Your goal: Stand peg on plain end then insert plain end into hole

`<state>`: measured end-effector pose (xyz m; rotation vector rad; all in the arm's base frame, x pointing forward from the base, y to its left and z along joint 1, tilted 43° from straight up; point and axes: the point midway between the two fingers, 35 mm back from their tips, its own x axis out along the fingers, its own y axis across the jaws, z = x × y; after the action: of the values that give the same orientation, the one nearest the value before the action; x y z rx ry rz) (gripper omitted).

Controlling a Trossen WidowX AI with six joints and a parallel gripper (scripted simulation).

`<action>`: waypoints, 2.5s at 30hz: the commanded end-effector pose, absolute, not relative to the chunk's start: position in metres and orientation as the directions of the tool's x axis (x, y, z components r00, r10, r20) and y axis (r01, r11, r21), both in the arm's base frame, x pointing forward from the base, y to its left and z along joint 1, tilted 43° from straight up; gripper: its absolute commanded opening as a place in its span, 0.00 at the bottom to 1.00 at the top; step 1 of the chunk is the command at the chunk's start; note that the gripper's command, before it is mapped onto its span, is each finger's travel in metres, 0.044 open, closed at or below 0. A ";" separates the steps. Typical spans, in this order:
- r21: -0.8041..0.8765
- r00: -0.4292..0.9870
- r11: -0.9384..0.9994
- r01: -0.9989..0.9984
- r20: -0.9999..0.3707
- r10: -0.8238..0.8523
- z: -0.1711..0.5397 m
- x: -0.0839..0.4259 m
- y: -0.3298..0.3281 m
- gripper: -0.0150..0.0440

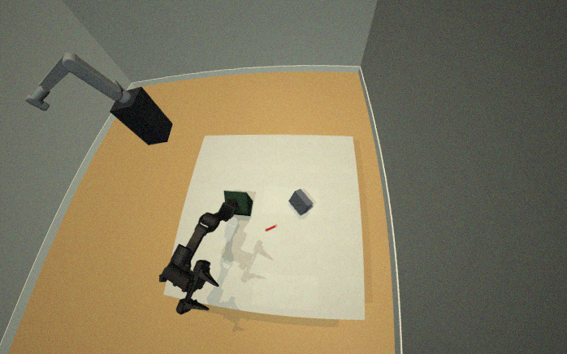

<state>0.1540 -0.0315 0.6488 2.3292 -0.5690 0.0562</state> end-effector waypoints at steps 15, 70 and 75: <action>0.456 0.918 -0.813 -0.361 0.326 -0.224 0.669 0.137 -0.036 1.00; -0.672 0.632 -0.599 0.436 0.702 -0.328 0.663 0.126 -0.243 1.00; -0.737 0.621 -0.462 0.493 0.670 -0.408 0.643 0.141 -0.271 1.00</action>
<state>0.1300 -0.2462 0.6600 3.5836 0.1662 1.9995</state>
